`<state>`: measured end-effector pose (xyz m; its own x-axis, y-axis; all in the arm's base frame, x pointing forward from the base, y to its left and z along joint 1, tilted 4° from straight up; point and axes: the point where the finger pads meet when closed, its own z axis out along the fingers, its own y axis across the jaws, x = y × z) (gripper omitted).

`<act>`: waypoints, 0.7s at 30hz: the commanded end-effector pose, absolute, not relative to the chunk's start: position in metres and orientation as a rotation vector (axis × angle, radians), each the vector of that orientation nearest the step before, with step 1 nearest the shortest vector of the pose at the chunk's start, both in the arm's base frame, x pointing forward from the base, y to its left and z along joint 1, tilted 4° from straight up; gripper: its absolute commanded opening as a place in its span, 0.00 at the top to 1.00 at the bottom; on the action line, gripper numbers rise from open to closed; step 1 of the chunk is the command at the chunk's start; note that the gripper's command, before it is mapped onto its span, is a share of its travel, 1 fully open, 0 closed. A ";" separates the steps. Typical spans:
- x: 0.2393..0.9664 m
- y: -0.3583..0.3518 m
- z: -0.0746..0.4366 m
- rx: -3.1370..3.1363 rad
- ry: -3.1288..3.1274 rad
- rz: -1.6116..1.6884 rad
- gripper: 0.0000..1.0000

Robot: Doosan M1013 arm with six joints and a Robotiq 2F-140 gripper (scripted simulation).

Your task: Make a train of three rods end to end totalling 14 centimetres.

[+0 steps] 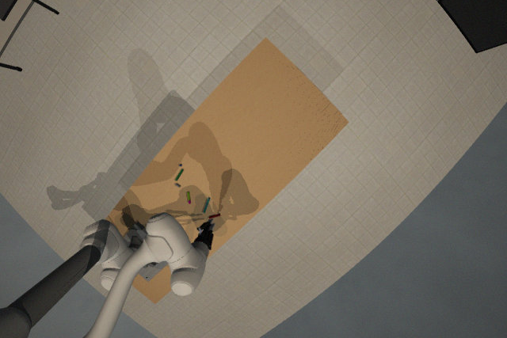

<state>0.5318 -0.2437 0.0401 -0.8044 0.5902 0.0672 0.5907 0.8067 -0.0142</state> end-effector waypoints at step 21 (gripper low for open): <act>0.531 -0.243 0.025 -0.956 -2.921 -0.011 0.85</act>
